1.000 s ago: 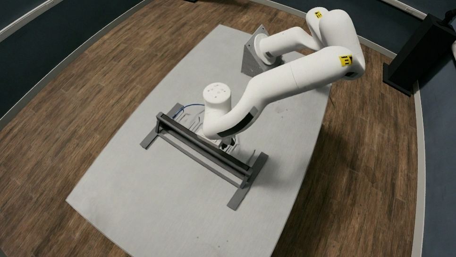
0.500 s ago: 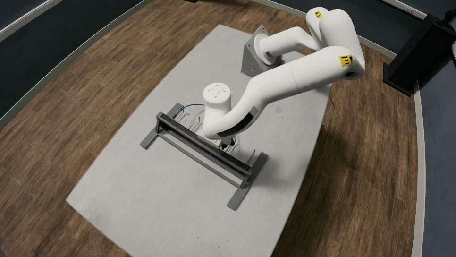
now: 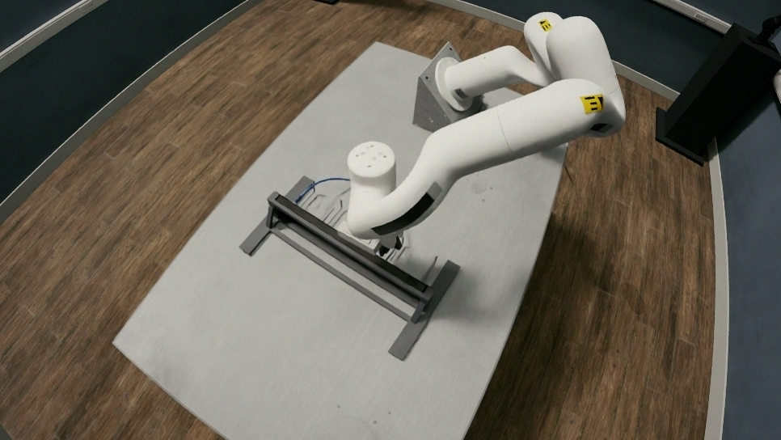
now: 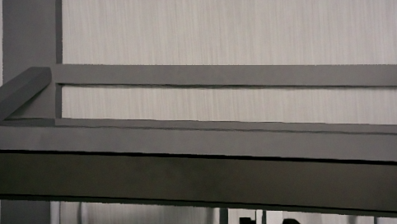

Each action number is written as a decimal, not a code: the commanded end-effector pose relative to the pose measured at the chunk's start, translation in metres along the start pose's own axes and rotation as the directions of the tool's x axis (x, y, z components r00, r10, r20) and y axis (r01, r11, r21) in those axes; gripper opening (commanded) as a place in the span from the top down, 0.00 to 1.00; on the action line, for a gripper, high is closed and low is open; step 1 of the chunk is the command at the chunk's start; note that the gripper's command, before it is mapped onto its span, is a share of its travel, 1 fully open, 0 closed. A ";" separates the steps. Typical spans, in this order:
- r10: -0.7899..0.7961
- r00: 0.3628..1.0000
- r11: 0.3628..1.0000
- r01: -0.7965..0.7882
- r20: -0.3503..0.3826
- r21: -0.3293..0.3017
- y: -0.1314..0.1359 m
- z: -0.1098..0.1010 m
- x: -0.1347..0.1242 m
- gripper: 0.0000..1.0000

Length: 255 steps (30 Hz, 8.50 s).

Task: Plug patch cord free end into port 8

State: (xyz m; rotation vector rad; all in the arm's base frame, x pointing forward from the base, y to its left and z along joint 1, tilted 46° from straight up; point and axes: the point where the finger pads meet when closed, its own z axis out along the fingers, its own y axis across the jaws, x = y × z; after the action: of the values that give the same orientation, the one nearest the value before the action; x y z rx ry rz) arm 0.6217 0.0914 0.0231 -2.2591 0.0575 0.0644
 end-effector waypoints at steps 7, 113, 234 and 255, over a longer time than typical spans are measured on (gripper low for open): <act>-0.001 1.000 1.000 0.001 -0.002 0.000 0.000 -0.001 0.001 1.00; 0.000 1.000 1.000 0.000 0.001 0.000 0.000 -0.001 0.009 1.00; 0.000 1.000 1.000 0.000 0.001 0.000 -0.007 -0.081 0.008 1.00; 0.000 1.000 1.000 0.000 0.001 0.000 -0.007 -0.081 0.008 1.00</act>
State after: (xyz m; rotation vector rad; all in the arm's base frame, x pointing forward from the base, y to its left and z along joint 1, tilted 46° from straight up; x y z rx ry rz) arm 0.6315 0.0340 0.0787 -2.2588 0.0572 0.0684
